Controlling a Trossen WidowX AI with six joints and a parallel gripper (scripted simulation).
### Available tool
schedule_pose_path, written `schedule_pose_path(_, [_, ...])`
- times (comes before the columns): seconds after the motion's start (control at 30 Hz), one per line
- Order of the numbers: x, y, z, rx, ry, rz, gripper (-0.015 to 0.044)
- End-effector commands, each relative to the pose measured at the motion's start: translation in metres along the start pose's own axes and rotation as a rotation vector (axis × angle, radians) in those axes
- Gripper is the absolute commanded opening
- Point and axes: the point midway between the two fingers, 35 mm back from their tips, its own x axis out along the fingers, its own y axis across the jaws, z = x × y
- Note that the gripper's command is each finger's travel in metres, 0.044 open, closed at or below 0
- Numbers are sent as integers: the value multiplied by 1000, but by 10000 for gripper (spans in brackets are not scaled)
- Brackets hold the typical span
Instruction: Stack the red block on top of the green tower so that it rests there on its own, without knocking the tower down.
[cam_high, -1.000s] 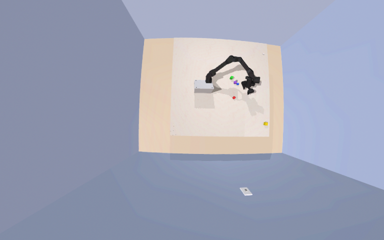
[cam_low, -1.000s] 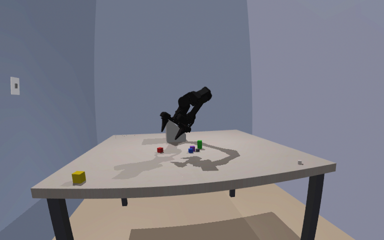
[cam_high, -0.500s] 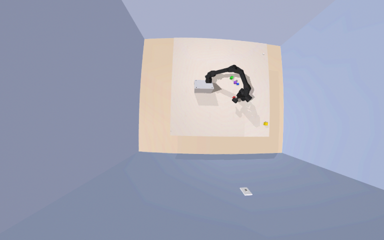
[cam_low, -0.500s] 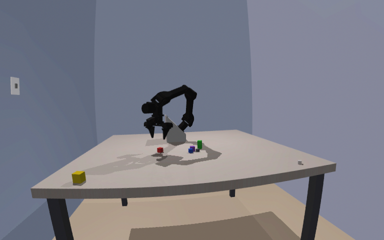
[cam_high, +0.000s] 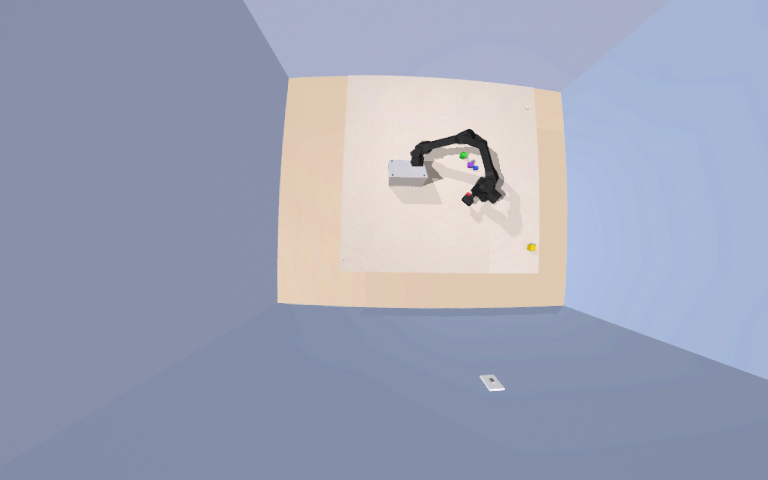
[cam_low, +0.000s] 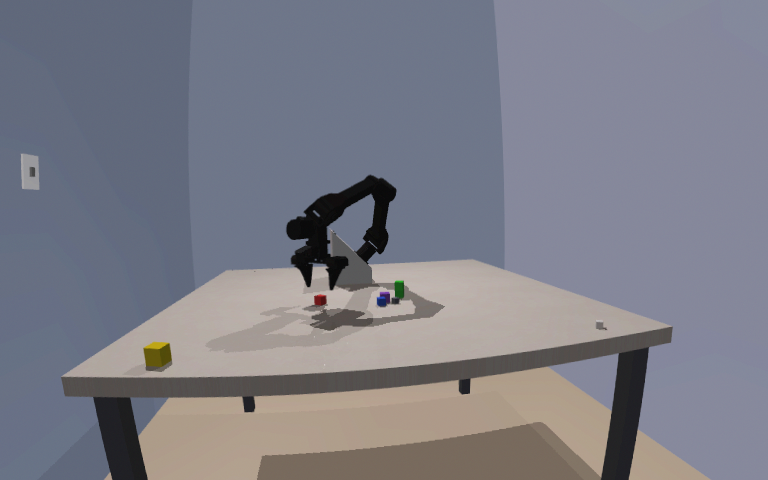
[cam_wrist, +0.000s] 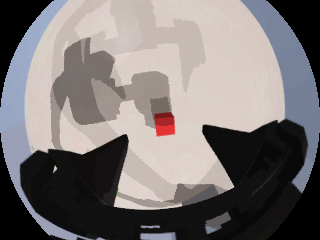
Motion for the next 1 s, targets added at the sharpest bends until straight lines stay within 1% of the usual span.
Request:
schedule_pose_path(0.0, [8,-2,-1,7,4,4,440])
schedule_pose_path(0.77, [41,-1,-2,7,4,5,440])
schedule_pose_path(0.97, [42,-1,-2,7,5,5,440])
